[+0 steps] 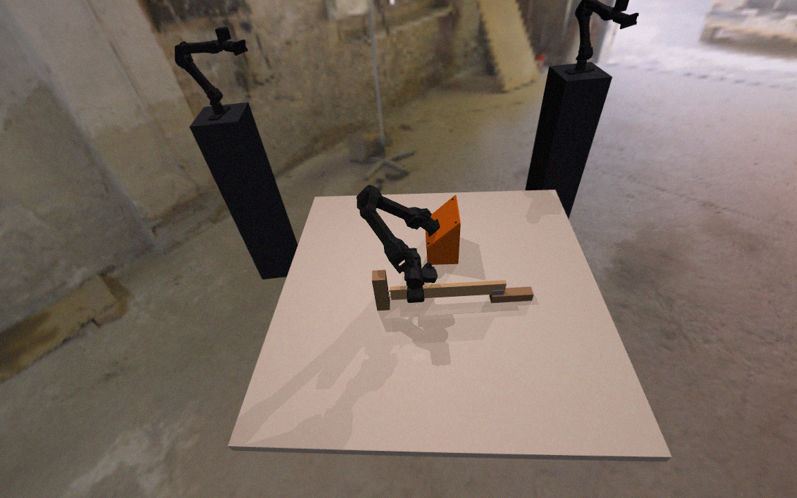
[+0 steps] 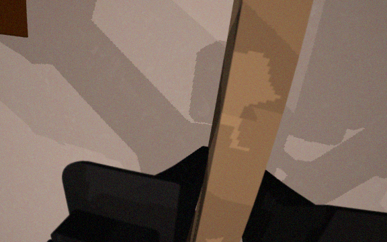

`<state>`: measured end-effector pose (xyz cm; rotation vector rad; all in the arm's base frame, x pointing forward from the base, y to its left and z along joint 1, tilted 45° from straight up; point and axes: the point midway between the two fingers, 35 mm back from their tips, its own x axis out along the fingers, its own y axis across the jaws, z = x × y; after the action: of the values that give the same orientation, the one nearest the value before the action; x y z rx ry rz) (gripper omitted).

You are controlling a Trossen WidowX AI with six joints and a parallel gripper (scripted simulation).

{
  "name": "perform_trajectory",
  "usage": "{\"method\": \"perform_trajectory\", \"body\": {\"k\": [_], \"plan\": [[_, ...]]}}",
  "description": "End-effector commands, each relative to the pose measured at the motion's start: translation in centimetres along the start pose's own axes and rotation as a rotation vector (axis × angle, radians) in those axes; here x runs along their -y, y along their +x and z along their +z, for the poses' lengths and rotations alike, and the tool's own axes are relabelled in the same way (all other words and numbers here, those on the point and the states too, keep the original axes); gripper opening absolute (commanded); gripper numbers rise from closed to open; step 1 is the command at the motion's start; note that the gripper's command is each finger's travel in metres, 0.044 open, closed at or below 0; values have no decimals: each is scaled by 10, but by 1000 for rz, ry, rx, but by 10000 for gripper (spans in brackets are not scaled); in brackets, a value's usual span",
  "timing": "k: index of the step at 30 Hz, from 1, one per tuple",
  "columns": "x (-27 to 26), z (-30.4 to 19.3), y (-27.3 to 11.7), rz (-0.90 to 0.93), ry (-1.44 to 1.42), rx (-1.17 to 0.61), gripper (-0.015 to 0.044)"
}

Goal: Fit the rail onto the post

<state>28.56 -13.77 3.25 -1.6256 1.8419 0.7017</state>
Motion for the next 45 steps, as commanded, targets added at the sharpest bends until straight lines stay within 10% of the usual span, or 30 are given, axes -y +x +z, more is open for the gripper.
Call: {"method": "perform_trajectory", "body": {"k": [1,45], "plan": [[1,-2,-4,-8,1,-11,0],[1,1,-1,-8,1,-11,0]]}}
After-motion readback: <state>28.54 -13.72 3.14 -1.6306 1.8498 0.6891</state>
